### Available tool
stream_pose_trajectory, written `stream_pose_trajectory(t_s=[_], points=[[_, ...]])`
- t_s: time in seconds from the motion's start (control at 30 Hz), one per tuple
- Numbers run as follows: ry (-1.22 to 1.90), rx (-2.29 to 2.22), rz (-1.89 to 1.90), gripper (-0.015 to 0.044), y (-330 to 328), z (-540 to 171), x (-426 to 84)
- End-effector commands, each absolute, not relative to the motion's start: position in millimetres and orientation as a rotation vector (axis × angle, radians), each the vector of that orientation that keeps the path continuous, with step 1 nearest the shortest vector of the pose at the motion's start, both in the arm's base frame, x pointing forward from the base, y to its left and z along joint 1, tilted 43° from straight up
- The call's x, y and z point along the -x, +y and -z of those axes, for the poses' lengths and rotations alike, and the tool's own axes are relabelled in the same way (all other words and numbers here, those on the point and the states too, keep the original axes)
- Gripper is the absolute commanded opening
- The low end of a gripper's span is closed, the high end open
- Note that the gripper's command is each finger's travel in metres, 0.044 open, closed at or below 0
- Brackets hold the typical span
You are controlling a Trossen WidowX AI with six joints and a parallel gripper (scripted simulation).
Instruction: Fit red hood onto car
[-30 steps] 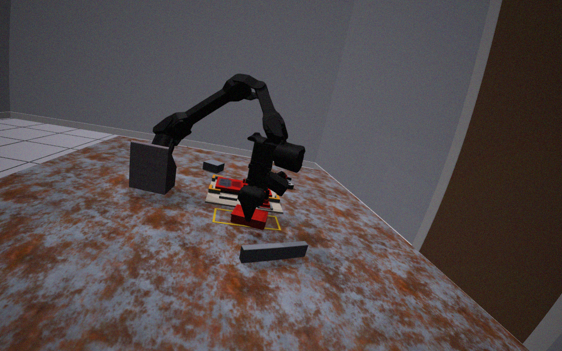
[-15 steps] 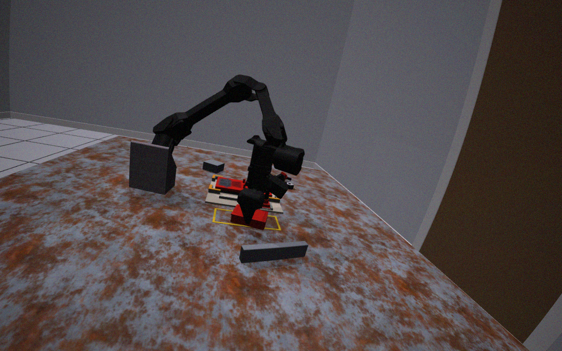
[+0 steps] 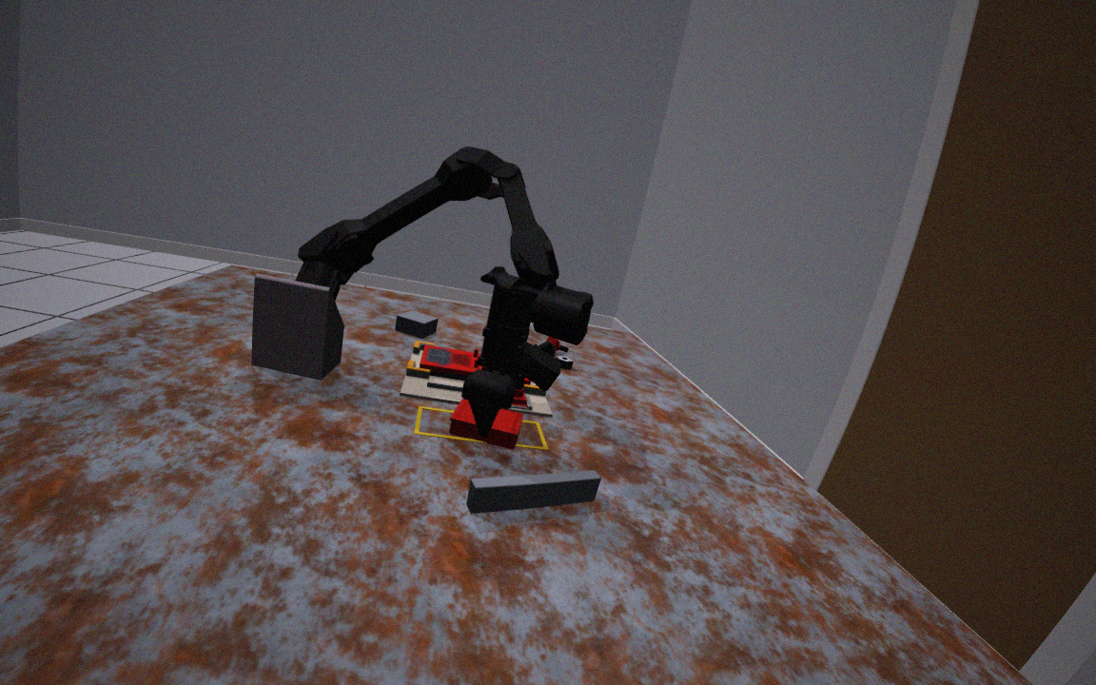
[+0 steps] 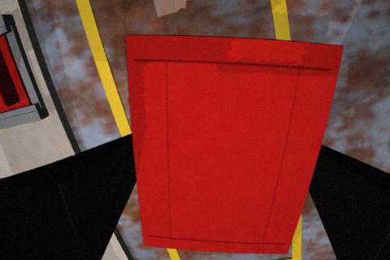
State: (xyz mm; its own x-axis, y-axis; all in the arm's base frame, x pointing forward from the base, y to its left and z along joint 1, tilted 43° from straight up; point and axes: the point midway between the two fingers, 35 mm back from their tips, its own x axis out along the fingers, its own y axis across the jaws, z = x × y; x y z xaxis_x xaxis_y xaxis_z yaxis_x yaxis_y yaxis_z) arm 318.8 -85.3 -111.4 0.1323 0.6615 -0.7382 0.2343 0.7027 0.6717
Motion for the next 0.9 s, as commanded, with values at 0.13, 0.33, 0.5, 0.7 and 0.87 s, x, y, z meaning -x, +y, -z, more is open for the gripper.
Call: stream_pose_trajectory(t_s=[0.13,0.33,0.5,0.7,0.87], points=[[1.442,-0.791,-0.363,0.0282,-85.4,111.3,-318.8],[1.442,-0.792,-0.361,0.0144,-87.2,109.5,-318.4],[1.442,-0.791,-0.361,0.0012,-92.7,103.7,-317.4],[1.443,-0.791,-0.36,0.0,-101.5,94.2,-315.7],[1.443,-0.79,-0.36,0.0,-111.4,83.5,-313.8]])
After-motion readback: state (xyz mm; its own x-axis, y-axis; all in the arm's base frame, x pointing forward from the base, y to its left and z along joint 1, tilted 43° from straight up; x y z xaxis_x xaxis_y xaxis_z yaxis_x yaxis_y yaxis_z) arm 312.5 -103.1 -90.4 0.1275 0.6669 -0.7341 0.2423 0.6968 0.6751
